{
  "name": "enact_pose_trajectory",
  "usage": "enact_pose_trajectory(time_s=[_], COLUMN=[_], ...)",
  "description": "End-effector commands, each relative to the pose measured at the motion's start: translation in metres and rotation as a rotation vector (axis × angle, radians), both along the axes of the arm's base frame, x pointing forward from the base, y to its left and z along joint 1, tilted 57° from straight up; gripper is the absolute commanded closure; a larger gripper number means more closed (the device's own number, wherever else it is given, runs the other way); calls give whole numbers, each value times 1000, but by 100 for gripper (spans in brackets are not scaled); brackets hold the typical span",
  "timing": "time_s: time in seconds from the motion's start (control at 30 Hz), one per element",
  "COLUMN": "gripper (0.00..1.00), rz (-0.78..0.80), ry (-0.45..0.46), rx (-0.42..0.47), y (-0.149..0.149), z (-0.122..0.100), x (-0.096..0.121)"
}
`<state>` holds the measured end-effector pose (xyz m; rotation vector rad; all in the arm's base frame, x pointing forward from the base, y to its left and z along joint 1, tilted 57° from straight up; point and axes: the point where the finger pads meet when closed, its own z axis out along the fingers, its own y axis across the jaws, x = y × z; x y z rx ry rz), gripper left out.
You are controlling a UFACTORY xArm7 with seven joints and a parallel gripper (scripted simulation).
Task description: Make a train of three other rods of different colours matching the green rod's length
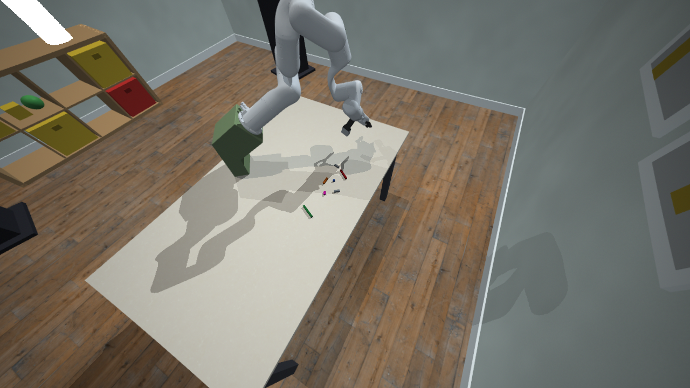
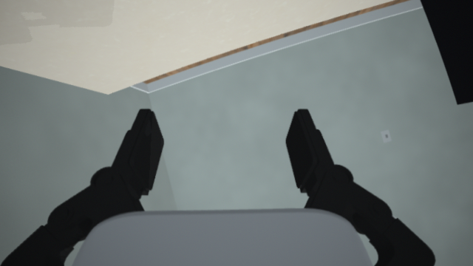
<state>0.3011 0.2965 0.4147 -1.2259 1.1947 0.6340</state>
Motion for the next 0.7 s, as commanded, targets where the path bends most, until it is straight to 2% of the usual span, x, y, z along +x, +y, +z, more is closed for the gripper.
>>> enact_pose_trajectory(time_s=[0.0,0.03,0.1,0.5,0.57,0.63,0.67], gripper=[0,0,0,0,0,0,0], rz=[-41,-86,-104,-296,-296,-354,-364], ry=[29,65,79,226,226,272,279], rx=[-13,-28,-33,-98,-98,-116,-119], y=[-20,-37,-44,-121,-121,-144,-148], z=[-17,-36,-44,-127,-127,-153,-157], x=[2,6,8,29,29,35,36])
